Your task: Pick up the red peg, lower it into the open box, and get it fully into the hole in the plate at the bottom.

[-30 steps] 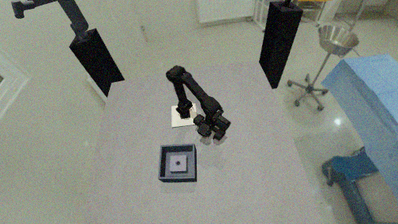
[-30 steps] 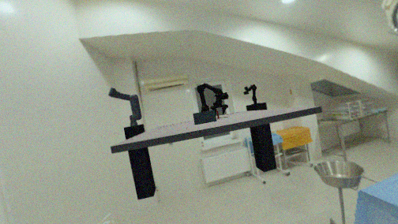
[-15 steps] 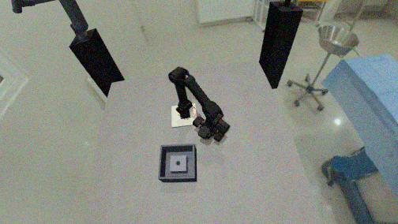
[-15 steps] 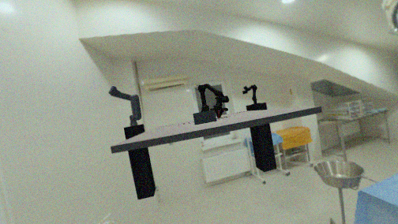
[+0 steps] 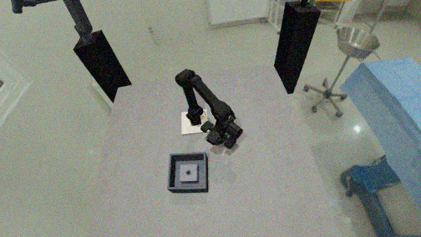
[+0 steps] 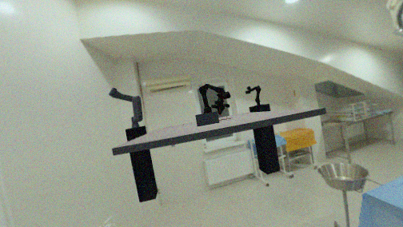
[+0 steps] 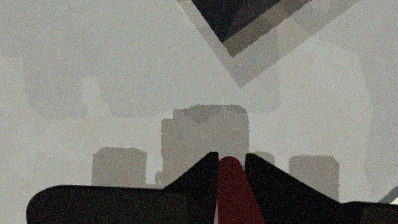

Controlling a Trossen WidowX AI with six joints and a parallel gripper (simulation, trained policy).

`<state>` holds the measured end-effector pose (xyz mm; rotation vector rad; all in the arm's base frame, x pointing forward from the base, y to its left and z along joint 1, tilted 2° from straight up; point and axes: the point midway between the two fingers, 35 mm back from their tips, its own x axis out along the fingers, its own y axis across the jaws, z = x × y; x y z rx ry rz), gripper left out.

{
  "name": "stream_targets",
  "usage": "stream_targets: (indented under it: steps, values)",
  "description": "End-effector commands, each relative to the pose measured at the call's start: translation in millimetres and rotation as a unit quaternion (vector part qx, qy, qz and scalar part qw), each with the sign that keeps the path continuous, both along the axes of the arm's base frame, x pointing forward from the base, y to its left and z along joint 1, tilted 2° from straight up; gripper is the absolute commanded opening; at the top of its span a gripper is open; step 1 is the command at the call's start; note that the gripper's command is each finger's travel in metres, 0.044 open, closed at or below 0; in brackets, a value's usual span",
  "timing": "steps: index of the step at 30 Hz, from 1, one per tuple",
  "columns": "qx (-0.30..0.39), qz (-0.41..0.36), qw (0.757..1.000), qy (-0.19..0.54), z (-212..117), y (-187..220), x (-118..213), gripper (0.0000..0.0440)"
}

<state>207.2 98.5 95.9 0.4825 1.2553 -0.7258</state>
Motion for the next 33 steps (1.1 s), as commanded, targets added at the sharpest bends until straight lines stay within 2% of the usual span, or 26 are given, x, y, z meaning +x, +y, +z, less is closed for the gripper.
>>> stream_targets:
  steps: [1,17,33]
  values:
    - [-0.005,-0.007,1.0,-0.019,18,-6,7,0.0]
    - [-0.025,-0.093,0.991,-0.092,62,-58,51,0.0]
    - [-0.048,-0.137,0.982,-0.119,60,-122,97,0.0]
